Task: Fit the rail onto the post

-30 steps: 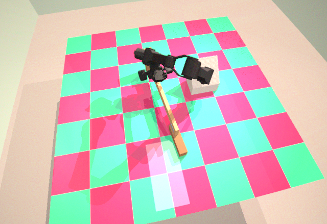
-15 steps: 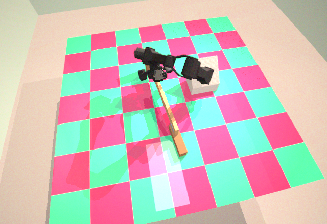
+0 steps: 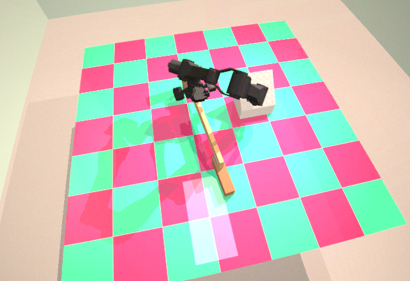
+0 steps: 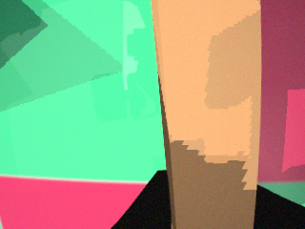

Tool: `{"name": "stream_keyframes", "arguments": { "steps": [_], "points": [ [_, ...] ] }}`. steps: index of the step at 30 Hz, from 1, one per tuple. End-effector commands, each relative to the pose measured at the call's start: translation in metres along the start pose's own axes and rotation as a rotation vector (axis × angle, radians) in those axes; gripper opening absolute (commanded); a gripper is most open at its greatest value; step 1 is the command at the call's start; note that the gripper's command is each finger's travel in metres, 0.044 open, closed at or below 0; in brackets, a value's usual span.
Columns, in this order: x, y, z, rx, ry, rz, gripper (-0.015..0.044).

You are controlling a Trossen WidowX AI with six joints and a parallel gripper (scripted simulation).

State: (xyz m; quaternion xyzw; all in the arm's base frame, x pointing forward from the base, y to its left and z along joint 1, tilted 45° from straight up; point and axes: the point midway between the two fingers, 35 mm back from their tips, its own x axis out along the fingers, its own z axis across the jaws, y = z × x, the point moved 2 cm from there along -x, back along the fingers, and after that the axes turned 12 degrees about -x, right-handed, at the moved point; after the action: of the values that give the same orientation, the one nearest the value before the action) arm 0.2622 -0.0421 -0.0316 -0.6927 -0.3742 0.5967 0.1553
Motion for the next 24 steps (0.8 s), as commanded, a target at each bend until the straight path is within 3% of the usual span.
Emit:
{"name": "stream_keyframes", "arguments": {
  "steps": [1, 24],
  "points": [
    [-0.0021, 0.0027, 0.0004, -0.001, 0.003, 0.008, 0.0],
    [-0.0022, 0.0061, 0.0012, -0.001, 0.003, 0.008, 0.0]
  ]
}}
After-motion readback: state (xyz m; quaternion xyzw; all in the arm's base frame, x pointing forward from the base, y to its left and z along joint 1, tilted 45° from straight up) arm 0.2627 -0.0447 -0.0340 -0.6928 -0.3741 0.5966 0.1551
